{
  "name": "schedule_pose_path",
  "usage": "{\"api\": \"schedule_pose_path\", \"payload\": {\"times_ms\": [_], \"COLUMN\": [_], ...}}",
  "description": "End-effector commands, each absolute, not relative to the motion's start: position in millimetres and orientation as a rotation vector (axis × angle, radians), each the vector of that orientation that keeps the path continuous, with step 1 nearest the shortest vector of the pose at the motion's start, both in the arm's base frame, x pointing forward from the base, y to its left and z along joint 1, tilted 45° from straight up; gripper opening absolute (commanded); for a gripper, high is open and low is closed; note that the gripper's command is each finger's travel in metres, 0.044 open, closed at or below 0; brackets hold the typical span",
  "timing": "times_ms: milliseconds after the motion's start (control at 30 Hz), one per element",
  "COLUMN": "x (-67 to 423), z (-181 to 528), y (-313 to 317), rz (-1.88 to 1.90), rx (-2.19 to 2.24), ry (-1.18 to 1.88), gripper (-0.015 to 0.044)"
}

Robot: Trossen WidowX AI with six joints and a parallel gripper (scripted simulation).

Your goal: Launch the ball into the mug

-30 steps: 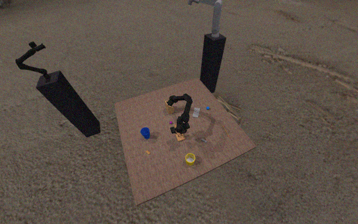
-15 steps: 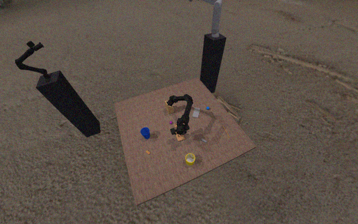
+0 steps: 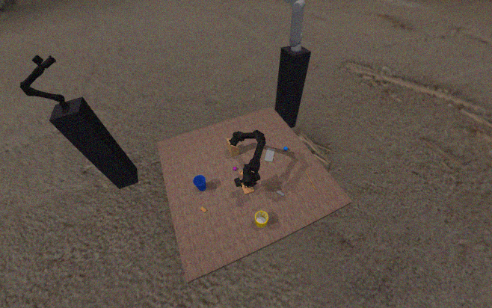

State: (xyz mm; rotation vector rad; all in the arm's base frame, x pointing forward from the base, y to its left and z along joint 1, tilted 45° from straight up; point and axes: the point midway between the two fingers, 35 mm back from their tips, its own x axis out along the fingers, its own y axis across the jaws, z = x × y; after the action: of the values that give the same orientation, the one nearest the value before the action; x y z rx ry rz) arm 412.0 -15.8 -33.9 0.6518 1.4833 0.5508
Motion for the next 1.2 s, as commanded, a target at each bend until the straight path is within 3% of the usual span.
{"api": "schedule_pose_path", "payload": {"times_ms": [0,767,1167], "x": [410.6,410.0,411.6], "z": [-40.7,-61.0,-58.9], "y": [-8.1,13.8,11.0], "rz": [0.552,0.554,0.554], "rx": [0.663,0.664,0.654], "ry": [1.491,1.490,1.485], "gripper": [0.0440,0.0440,0.0125]}}
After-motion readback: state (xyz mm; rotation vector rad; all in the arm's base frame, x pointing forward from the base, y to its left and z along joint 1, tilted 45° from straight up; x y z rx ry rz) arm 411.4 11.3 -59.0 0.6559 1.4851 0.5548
